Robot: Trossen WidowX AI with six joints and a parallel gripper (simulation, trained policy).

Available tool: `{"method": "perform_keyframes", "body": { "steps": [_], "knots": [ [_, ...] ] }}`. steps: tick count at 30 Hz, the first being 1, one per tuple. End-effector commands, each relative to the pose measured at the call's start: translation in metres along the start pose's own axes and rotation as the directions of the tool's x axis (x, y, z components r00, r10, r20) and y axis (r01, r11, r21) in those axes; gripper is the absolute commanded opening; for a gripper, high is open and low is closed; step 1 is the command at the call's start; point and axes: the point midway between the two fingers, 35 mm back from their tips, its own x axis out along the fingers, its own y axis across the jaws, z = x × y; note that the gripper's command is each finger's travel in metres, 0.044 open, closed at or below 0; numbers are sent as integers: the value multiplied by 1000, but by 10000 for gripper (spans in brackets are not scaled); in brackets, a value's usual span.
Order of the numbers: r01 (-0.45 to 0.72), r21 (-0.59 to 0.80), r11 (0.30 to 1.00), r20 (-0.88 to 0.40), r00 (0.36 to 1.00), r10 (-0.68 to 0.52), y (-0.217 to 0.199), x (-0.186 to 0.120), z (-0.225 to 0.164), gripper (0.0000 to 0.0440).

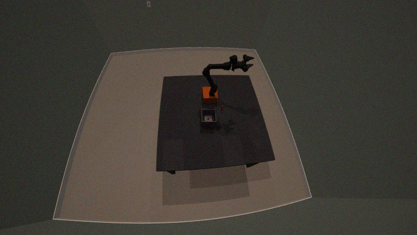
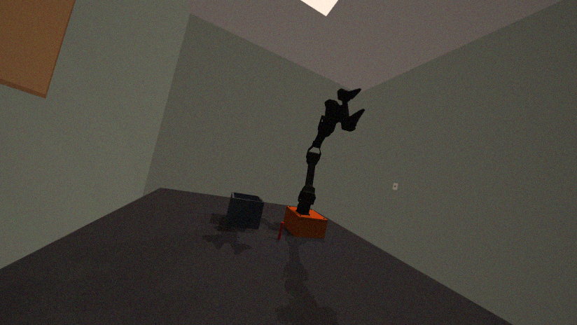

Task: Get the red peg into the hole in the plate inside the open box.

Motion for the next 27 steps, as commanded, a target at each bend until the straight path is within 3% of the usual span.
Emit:
{"method": "perform_keyframes", "body": {
  "steps": [1,7,13,27],
  "knots": [
    [75,19,997,79,994,-77,-25,3,24,440],
    [202,77,976,226,950,-214,-66,-5,69,440],
    [314,160,936,353,867,-351,-106,-24,111,440],
    [472,438,765,522,560,-644,-189,-101,182,440]
  ]
}}
